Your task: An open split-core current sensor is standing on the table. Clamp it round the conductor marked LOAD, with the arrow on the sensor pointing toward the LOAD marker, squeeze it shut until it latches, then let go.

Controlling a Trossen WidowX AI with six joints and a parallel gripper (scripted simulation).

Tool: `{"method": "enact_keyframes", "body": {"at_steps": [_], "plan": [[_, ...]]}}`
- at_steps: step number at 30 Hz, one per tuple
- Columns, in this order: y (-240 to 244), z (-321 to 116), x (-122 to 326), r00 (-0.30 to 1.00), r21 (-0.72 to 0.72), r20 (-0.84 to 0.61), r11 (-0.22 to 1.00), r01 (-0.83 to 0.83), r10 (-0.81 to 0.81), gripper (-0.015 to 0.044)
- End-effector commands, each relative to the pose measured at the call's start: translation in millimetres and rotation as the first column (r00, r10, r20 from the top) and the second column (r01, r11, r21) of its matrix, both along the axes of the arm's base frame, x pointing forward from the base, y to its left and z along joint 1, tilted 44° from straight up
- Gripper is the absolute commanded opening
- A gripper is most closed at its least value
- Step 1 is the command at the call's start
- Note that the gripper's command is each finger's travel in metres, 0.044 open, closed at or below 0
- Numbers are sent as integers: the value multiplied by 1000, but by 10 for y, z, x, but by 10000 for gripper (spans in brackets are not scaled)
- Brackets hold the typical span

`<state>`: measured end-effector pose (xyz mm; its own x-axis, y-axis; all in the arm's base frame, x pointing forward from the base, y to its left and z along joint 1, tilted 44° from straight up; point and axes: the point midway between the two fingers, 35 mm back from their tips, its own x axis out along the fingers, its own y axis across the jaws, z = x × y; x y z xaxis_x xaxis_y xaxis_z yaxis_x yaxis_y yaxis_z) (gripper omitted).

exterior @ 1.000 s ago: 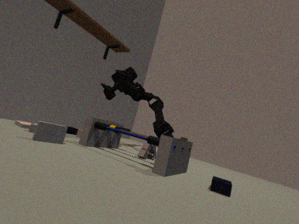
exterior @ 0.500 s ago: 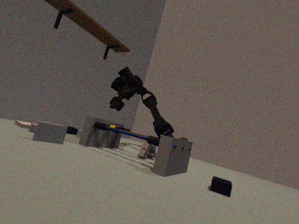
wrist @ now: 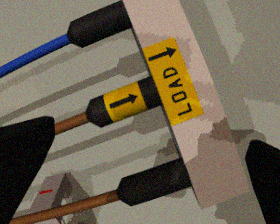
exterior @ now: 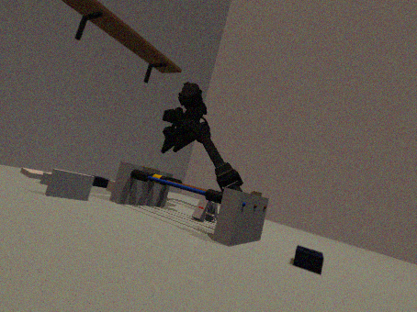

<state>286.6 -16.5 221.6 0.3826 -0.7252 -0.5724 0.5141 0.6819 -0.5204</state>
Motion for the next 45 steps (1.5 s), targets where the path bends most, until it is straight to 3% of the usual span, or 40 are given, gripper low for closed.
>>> {"method": "enact_keyframes", "body": {"at_steps": [1, 19, 20, 25, 31, 45], "plan": [[14, 120, -10, 1000, -78, -11, 997, 10, -11, 440], [14, 120, -10, 1000, -78, -11, 997, 10, -11, 440], [28, 94, -10, 1000, -76, -16, 997, 6, -7, 414], [358, -596, -128, 984, -42, -155, 995, -89, 82, 284], [612, -1434, -557, 924, -9, -340, 982, -187, 173, 284], [550, -1601, -574, 915, -4, -359, 980, -197, 182, 284]]}}
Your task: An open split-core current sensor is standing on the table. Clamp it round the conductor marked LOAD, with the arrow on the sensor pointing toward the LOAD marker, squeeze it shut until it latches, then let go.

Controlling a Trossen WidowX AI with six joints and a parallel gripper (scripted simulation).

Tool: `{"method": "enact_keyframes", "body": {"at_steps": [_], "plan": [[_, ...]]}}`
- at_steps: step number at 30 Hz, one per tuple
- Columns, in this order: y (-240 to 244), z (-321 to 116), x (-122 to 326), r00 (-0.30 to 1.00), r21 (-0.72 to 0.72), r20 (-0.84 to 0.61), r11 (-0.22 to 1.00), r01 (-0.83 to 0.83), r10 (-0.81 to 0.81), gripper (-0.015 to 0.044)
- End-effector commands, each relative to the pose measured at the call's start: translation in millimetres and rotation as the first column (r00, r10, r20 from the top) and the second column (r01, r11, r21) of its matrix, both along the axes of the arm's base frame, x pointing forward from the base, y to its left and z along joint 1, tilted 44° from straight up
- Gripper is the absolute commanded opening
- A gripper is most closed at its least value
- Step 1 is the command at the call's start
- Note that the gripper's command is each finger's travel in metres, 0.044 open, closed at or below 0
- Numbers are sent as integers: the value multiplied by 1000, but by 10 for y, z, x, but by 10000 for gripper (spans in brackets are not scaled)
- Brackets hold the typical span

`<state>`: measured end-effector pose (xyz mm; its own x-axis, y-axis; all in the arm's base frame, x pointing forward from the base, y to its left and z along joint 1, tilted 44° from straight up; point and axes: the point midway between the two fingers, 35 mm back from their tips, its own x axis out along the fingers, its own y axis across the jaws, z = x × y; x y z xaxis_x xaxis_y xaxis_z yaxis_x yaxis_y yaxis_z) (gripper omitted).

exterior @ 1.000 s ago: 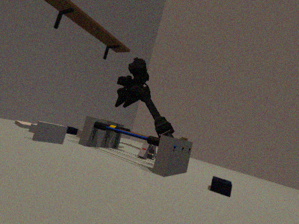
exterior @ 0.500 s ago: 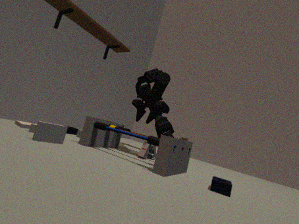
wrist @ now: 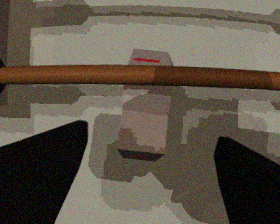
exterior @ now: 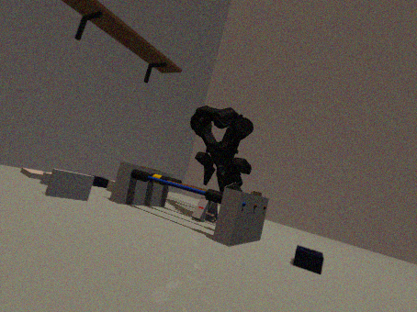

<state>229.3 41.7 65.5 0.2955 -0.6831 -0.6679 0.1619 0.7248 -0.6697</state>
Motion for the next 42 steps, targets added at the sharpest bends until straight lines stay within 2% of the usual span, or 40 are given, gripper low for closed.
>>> {"method": "enact_keyframes", "body": {"at_steps": [1, 30, 34, 42], "plan": [[-42, -52, 5, 1000, -2, -9, 1000, -3, 3, 284], [-374, -349, 132, 1000, -7, -6, 1000, -3, 3, 284], [-340, -324, 135, 1000, 1, -1, 1000, 2, -2, 179], [-340, -324, 135, 1000, 1, -1, 1000, 2, -2, 126]]}}
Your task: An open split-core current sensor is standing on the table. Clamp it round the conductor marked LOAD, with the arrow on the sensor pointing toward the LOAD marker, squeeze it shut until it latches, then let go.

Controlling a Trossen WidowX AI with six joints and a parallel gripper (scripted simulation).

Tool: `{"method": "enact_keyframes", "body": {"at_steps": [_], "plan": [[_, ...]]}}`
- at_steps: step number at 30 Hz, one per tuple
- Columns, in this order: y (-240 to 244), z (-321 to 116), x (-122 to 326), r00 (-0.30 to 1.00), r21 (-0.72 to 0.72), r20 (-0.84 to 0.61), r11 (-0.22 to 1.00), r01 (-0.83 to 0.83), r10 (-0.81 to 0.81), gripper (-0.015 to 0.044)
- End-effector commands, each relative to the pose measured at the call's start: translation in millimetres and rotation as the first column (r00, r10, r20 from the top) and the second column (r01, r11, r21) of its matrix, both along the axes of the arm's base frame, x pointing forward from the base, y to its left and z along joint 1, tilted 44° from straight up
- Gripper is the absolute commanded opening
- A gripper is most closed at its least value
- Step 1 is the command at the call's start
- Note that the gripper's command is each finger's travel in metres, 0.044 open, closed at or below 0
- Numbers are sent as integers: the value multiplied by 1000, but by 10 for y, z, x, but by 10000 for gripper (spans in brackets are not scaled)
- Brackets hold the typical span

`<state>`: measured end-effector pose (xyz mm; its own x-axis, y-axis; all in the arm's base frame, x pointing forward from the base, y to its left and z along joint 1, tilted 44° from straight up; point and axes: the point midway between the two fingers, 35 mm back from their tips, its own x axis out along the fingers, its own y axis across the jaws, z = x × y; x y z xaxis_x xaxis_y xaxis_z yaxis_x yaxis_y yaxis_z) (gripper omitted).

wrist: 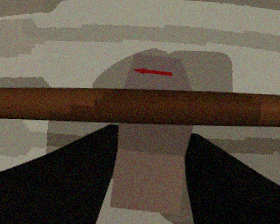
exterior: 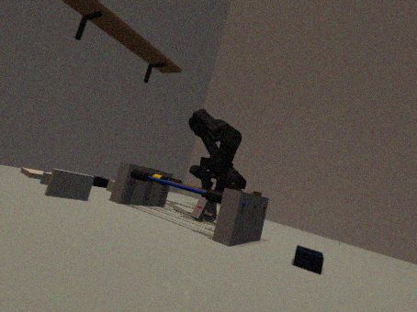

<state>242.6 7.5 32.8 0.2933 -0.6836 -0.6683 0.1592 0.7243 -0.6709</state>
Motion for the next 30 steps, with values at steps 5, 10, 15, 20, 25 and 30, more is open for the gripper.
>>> {"method": "enact_keyframes", "body": {"at_steps": [5, 10, 15, 20, 25, 30], "plan": [[2, 3, 2, 1000, 2, 3, 1000, 2, -2, 93], [9, 19, -13, 1000, -6, -3, 1000, -3, 2, 0], [39, 1, -184, 1000, -2, -5, 1000, -3, 3, 0], [50, -24, -473, 1000, -1, -8, 1000, -3, 3, 0], [29, -36, -667, 1000, -5, -7, 1000, -2, 2, 0], [20, -45, -666, 1000, -6, -7, 1000, -2, 2, 0]]}}
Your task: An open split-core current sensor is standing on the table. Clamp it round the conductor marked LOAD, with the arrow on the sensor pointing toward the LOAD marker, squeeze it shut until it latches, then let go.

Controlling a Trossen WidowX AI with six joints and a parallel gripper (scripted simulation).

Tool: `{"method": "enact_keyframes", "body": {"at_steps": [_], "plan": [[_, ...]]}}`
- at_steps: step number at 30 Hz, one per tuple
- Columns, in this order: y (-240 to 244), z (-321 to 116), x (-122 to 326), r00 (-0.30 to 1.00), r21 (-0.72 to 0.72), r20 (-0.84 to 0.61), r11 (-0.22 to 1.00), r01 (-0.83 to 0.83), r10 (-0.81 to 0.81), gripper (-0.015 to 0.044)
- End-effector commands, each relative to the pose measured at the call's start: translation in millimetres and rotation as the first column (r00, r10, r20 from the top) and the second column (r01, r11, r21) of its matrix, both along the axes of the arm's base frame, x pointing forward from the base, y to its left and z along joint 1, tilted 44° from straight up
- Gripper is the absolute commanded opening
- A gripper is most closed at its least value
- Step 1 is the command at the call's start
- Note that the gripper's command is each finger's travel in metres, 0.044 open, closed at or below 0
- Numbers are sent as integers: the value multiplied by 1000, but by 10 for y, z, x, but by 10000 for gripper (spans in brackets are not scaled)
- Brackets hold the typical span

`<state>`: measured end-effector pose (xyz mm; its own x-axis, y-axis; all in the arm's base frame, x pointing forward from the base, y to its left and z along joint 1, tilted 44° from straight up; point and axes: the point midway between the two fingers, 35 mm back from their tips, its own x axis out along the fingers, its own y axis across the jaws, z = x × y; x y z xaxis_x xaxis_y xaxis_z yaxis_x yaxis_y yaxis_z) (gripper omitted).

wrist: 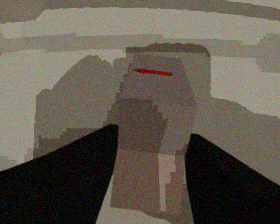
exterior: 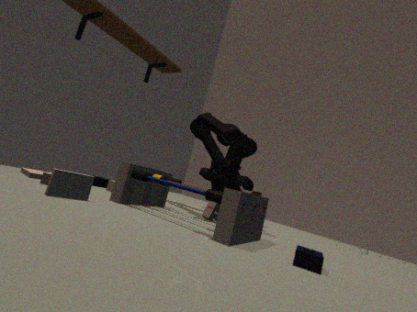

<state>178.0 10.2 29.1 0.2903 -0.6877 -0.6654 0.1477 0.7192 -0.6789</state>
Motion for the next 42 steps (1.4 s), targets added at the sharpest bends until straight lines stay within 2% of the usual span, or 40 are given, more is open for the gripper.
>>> {"method": "enact_keyframes", "body": {"at_steps": [1, 3, 14, 19, 24, 28, 29, 32, 35, 38, 42], "plan": [[-13, -14, -19, 1000, 3, 4, 1000, 4, -4, 0], [-26, -28, -19, 1000, 3, 4, 1000, 4, -4, 0], [-8, -9, -7, 1000, 3, 3, 1000, 1, -1, 284], [6, 1, -11, 1000, 3, 3, 1000, 1, -1, 284], [334, 301, -164, 1000, 7, 0, 1000, 2, -2, 284], [378, 355, -196, 1000, 5, 2, 1000, 4, -4, 284], [378, 356, -194, 1000, 0, -11, 1000, -5, 5, 311], [381, 363, -171, 975, -43, -187, 991, -129, 119, 320], [384, 373, -139, 878, -53, -408, 954, -295, 249, 320], [385, 382, -105, 714, -10, -603, 892, -452, 355, 320], [384, 394, -58, 413, 121, -790, 775, -620, 453, 320]]}}
